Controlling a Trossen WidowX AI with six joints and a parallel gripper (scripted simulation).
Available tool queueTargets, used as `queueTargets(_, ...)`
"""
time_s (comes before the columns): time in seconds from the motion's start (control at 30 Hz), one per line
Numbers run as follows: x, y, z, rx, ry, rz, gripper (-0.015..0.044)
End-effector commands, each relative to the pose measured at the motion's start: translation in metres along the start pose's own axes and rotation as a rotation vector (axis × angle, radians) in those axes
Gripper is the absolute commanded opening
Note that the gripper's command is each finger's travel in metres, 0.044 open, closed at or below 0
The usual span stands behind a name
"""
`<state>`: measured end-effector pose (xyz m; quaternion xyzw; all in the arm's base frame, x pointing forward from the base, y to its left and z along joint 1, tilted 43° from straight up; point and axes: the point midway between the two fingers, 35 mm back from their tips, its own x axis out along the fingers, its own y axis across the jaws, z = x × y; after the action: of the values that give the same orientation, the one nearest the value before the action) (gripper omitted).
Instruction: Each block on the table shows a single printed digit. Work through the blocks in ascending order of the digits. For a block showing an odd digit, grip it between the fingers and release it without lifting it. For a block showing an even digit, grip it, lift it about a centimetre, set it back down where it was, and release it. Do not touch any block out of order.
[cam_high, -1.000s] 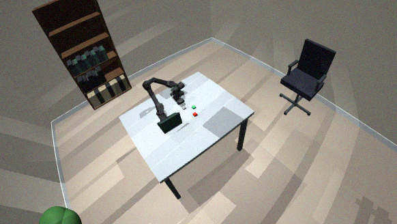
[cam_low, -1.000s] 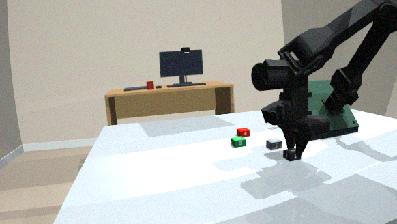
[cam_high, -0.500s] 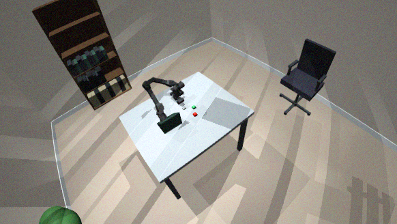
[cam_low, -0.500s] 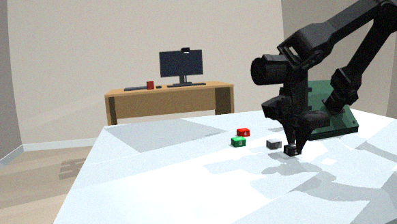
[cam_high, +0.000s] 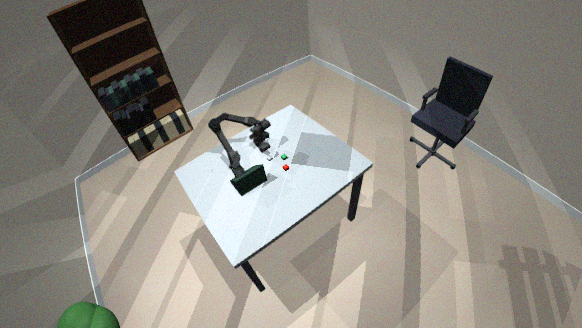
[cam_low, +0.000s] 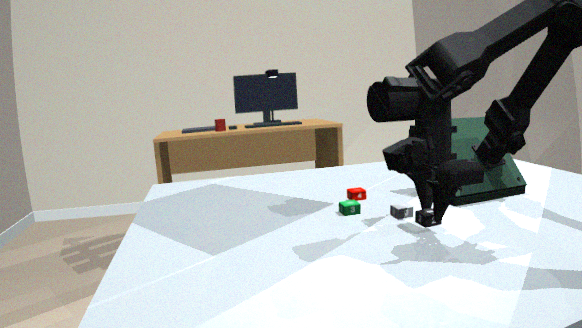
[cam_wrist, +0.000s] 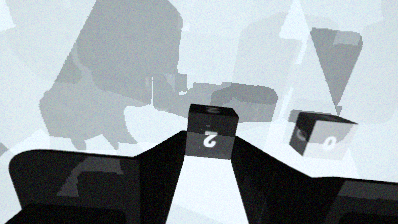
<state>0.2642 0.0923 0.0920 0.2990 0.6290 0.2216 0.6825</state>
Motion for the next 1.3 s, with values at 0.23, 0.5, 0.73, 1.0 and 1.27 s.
queueTargets(0.23, 0.013, 0.000, 0.000, -0.004, 0.000, 0.002, 0.0120)
queueTargets(0.5, 0.015, 0.000, 0.000, -0.004, 0.000, 0.002, 0.0120)
queueTargets(0.73, 0.015, 0.000, 0.000, -0.004, 0.000, 0.002, 0.0199)
queueTargets(1.0, 0.015, 0.000, 0.000, -0.004, 0.000, 0.002, 0.0400)
queueTargets(1.27, -0.022, 0.000, 0.000, -0.003, 0.001, 0.000, 0.0400)
